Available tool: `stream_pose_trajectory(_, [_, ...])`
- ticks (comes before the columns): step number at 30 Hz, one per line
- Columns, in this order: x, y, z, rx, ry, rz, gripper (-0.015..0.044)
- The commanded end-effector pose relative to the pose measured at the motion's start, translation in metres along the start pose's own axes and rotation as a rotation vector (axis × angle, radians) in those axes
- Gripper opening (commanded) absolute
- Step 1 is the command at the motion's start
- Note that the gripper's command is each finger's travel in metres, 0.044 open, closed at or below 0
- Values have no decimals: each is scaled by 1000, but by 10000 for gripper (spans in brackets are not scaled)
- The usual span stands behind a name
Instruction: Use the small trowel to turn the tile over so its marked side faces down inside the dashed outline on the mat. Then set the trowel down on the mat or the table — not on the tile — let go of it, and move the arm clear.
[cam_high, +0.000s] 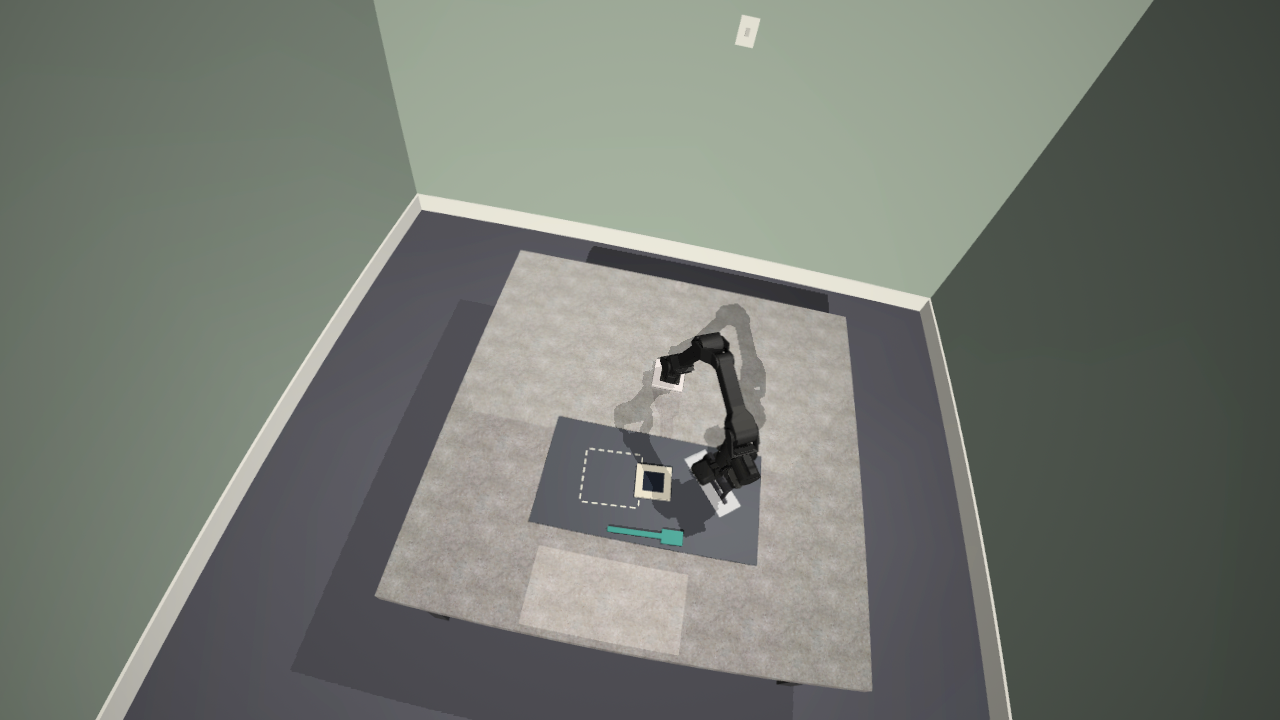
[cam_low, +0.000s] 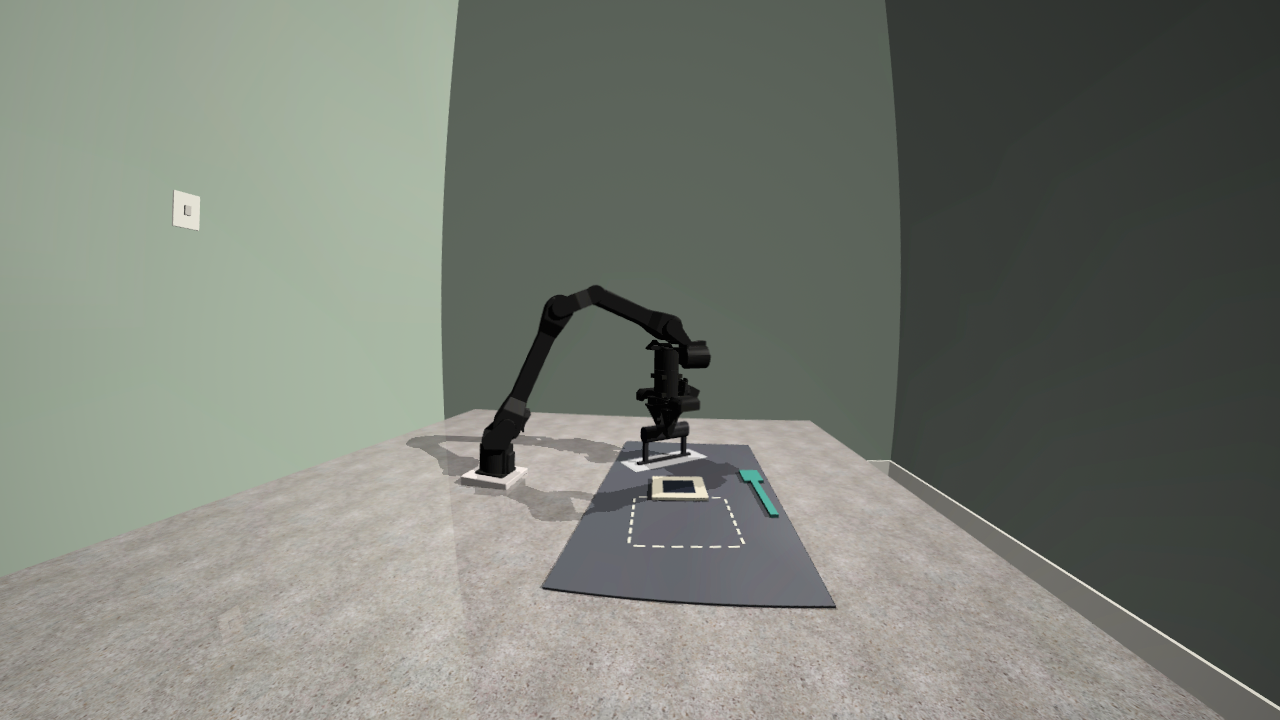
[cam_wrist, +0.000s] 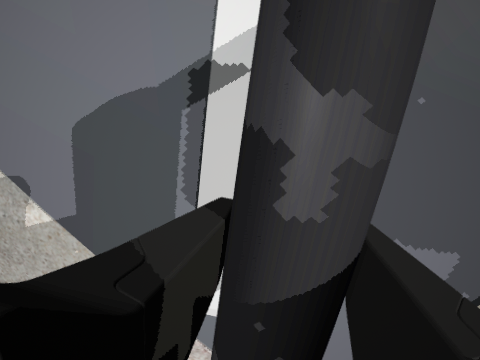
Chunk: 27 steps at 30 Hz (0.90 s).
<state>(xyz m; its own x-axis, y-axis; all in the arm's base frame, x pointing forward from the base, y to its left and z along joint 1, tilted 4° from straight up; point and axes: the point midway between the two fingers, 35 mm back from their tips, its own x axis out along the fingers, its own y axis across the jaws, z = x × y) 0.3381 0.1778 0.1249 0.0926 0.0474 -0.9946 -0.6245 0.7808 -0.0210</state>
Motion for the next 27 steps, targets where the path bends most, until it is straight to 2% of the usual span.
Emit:
stream_pose_trajectory(1, [0, 0, 0, -134, 0, 0, 130])
stream_pose_trajectory(18, [0, 0, 0, -627, 0, 0, 130])
stream_pose_trajectory(25, [0, 0, 0, -647, 0, 0, 130])
stream_pose_trajectory(27, [0, 0, 0, -647, 0, 0, 183])
